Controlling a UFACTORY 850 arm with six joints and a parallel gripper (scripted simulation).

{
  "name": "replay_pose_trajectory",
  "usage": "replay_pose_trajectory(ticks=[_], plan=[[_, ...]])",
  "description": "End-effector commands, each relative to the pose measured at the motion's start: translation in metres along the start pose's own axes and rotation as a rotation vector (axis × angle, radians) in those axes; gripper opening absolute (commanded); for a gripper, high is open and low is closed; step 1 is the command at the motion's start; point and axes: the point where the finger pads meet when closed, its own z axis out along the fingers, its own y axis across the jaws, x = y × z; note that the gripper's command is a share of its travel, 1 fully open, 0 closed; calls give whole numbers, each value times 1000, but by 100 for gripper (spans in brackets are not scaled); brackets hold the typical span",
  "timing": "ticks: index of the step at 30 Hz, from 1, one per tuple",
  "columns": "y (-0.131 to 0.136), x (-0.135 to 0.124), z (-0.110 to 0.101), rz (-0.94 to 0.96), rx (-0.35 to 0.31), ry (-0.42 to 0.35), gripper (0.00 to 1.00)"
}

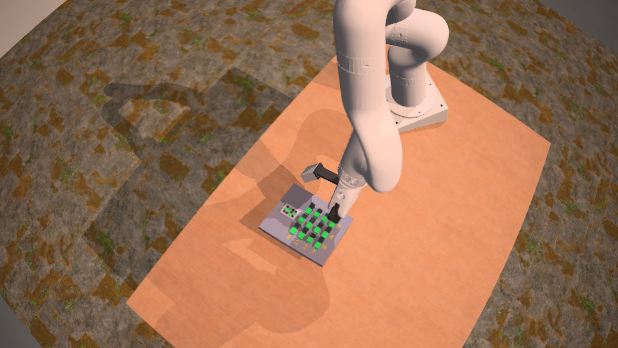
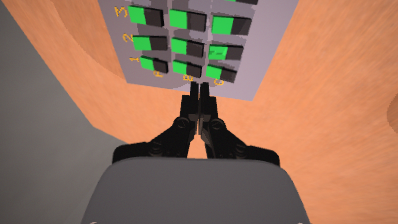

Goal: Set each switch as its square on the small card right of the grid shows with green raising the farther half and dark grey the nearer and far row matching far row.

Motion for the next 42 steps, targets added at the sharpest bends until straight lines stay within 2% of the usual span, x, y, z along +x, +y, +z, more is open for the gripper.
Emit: replay_pose_trajectory(ticks=[1, 29, 42], plan=[[-2, 0, 12, 2, 16, -8, 0], [-3, 0, 12, 2, 16, -8, 0], [-3, 0, 34, 2, 16, -8, 0]])
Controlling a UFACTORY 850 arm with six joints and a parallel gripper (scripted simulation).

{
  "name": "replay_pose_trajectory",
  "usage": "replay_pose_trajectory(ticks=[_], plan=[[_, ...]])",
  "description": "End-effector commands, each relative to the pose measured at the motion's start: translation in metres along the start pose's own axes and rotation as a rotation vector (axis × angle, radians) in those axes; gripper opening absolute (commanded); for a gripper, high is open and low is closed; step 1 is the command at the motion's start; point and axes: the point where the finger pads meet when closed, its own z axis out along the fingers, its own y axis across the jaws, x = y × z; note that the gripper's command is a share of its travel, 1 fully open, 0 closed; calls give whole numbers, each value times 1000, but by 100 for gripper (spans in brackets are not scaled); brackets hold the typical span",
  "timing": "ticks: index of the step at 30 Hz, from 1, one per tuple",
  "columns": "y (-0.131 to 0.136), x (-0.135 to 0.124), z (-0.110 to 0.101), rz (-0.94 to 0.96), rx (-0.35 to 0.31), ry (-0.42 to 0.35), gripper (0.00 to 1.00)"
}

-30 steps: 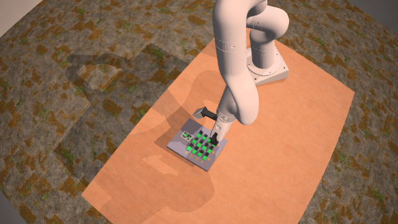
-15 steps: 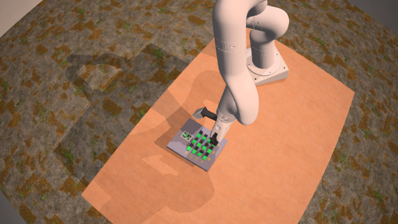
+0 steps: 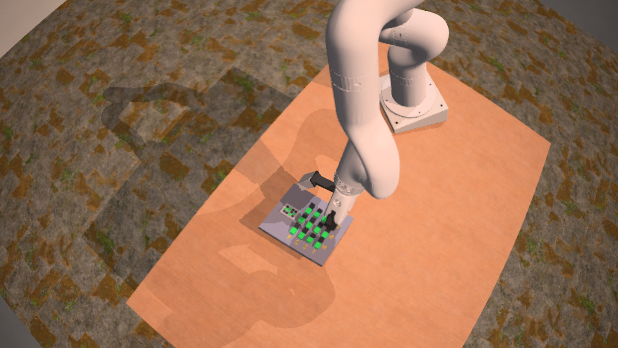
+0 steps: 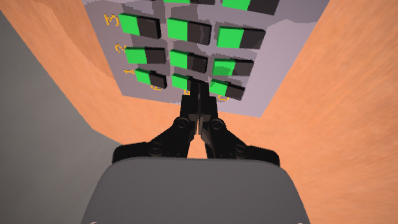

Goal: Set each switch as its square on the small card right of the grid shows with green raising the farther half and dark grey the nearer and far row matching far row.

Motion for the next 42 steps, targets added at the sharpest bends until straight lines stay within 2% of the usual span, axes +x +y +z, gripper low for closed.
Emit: replay_pose_trajectory(ticks=[1, 42], plan=[[-1, 0, 5, 0, 2, -1, 0], [-1, 0, 12, 0, 2, -1, 0]])
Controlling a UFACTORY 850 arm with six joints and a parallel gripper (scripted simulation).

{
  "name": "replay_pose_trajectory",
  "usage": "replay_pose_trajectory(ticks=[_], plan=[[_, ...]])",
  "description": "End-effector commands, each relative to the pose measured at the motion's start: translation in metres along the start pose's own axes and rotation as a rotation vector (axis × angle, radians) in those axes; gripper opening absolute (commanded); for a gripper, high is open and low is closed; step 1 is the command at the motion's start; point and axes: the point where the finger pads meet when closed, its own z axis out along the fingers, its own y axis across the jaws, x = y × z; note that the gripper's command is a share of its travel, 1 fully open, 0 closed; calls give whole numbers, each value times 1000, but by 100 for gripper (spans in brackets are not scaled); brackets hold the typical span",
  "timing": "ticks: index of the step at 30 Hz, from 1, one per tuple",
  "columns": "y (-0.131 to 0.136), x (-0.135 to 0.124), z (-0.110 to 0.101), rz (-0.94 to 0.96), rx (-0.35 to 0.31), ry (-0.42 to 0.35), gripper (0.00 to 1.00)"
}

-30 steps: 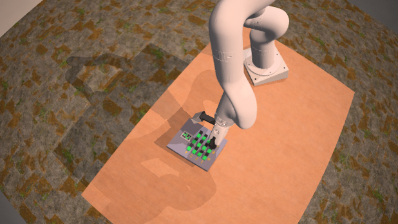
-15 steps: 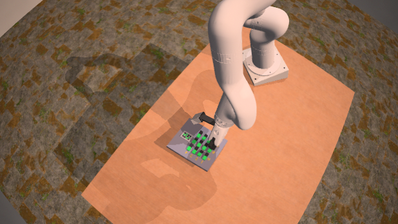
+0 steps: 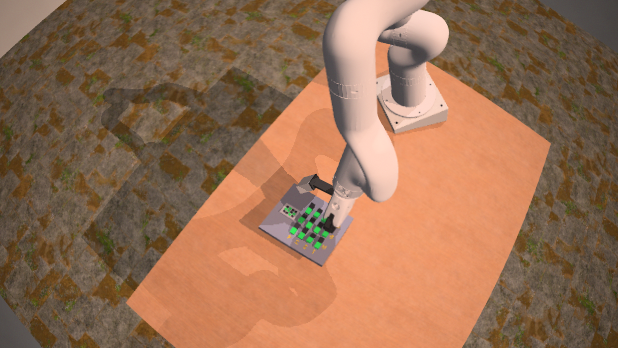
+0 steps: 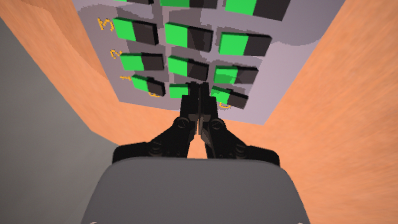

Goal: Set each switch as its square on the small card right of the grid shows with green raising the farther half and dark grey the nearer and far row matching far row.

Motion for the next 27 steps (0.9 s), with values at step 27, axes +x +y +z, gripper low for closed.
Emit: replay_pose_trajectory(ticks=[27], plan=[[-1, 0, -29, 0, 2, 0, 0]])
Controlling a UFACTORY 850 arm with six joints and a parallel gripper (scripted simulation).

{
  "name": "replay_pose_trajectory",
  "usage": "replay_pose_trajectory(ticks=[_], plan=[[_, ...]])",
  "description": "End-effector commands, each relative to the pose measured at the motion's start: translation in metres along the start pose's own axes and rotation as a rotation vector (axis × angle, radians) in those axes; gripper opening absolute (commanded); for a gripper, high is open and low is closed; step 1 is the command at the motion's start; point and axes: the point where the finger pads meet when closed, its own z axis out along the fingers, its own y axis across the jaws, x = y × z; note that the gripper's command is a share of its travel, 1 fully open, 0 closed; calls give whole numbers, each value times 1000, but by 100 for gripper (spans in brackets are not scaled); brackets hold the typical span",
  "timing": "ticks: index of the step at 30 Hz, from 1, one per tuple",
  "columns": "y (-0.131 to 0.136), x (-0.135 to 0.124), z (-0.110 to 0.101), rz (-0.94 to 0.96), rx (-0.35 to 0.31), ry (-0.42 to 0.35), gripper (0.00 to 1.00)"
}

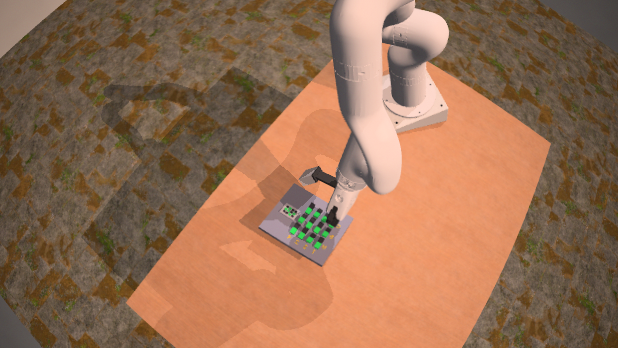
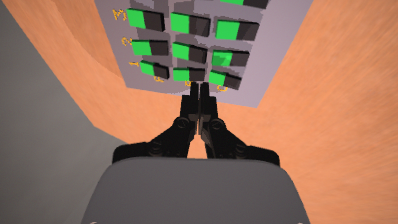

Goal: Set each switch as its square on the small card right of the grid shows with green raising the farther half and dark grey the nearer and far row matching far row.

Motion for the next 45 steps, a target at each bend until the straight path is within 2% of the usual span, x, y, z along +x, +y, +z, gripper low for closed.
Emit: replay_pose_trajectory(ticks=[1, 5, 9, 11, 45], plan=[[-1, 0, 0, 0, 2, 0, 0], [-1, 4, -1, 0, 2, 0, 0], [0, 40, -1, 0, 1, 1, 0], [0, 49, -2, 0, 0, 2, 0], [-1, 51, -1, 0, 2, 0, 0]])
